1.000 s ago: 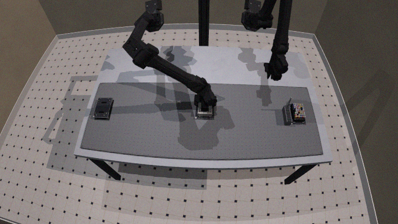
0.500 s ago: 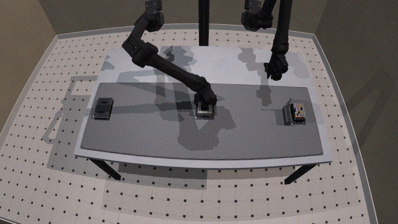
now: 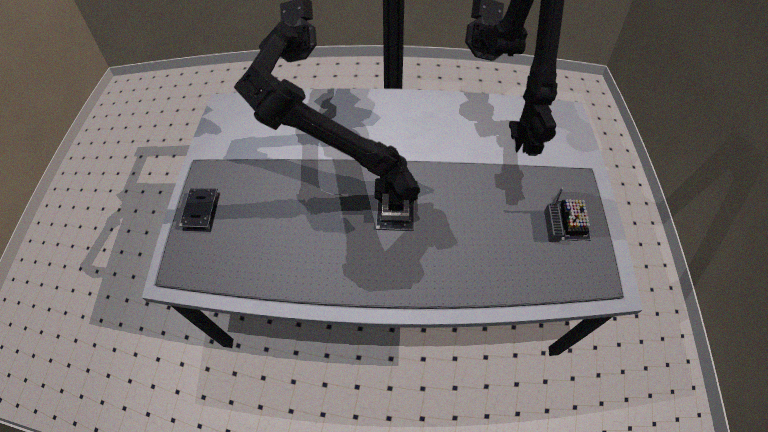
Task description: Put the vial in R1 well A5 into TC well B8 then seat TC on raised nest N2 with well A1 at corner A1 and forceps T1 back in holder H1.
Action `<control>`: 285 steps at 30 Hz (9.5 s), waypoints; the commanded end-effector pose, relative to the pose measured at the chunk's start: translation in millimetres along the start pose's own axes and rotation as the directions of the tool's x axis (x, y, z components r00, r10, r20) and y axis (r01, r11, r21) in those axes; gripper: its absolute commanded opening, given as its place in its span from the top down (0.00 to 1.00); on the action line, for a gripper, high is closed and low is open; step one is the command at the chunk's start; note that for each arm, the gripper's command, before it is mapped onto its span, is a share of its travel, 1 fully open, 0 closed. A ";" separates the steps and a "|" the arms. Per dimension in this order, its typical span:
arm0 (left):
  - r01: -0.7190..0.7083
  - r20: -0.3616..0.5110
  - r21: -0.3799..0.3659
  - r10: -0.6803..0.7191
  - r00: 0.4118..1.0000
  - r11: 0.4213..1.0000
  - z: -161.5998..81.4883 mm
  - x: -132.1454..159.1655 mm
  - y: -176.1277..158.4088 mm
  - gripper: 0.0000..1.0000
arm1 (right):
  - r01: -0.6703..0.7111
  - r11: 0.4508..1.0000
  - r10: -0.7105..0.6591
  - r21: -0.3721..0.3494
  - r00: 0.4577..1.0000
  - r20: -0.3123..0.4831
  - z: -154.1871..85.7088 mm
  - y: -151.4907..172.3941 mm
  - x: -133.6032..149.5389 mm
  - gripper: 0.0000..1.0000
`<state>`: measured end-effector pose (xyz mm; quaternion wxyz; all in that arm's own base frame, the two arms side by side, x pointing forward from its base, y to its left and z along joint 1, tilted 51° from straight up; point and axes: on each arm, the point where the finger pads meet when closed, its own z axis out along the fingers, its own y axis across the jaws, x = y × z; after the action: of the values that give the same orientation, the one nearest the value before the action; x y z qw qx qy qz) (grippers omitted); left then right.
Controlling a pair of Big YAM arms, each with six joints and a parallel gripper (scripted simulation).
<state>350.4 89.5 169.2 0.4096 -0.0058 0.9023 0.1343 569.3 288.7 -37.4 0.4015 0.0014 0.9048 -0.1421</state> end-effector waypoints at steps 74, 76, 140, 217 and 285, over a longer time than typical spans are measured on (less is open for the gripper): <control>0.015 0.012 -0.006 -0.015 1.000 1.000 -1.9 -6.8 3.0 0.77 | -0.013 1.000 0.014 -0.026 1.000 0.025 -46.0 10.5 -13.4 1.00; 0.015 0.012 -0.006 -0.015 1.000 1.000 -1.9 -6.8 3.0 0.77 | -0.014 1.000 0.015 -0.027 1.000 0.026 -49.5 11.1 -15.0 1.00; 0.015 0.012 -0.006 -0.015 1.000 1.000 -1.9 -6.8 3.0 0.77 | 0.019 1.000 -0.018 -0.013 0.999 0.029 -54.5 -28.6 -37.7 1.00; 0.015 0.012 -0.006 -0.015 1.000 1.000 -1.9 -6.8 3.0 0.77 | 0.016 1.000 -0.016 -0.005 0.999 0.031 -50.4 -150.0 -37.0 1.00; 0.015 0.012 -0.006 -0.015 1.000 1.000 -1.9 -6.8 3.0 0.77 | 0.021 1.000 -0.021 -0.001 0.999 0.031 -50.9 -249.7 -40.4 1.00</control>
<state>350.4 89.5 169.2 0.4096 -0.0058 0.9023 0.1343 529.7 75.2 72.0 0.4009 -0.0101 0.9047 -0.1436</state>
